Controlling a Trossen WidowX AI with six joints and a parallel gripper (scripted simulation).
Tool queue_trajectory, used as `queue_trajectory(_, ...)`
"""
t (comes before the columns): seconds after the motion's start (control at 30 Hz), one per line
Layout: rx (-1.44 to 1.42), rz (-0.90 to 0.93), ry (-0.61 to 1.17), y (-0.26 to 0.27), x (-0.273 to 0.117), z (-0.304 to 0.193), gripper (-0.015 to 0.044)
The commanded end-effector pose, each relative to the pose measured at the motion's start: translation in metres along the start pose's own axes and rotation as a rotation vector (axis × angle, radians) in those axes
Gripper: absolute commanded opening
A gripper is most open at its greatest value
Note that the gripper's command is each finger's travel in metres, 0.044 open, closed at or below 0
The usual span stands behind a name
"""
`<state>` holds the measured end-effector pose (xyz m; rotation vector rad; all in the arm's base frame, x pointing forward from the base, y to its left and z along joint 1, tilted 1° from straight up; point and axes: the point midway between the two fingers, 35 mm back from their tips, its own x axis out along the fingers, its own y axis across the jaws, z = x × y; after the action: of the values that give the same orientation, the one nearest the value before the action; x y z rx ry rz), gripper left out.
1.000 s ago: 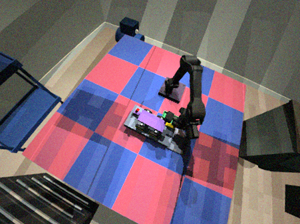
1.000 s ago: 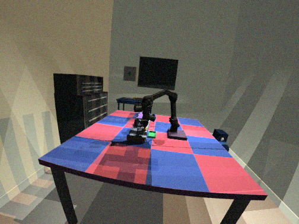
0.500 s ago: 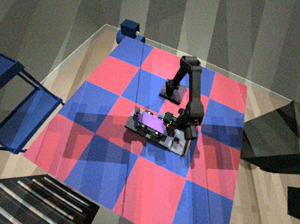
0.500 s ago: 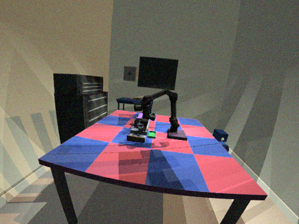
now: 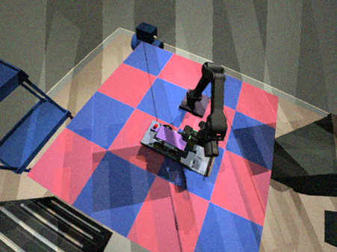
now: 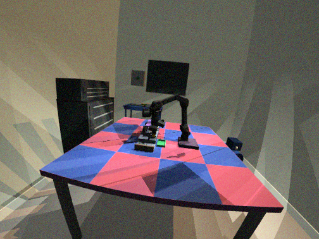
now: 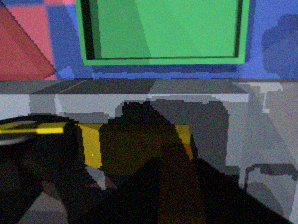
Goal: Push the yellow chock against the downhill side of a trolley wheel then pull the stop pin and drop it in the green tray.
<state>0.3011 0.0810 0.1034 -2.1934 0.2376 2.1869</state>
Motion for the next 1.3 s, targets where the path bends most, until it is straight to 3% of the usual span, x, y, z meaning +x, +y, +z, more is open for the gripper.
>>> queue_trajectory(0.0,-0.004,0.008,-0.003,0.005,0.001,0.001,0.0000)
queue_trajectory(0.33,-0.001,0.000,0.001,0.001,0.000,0.000,0.0000)
queue_trajectory(0.6,-0.001,0.000,0.001,0.001,0.000,0.000,0.0190)
queue_trajectory(1.27,-0.004,0.008,-0.003,0.000,-0.059,0.000,0.0190)
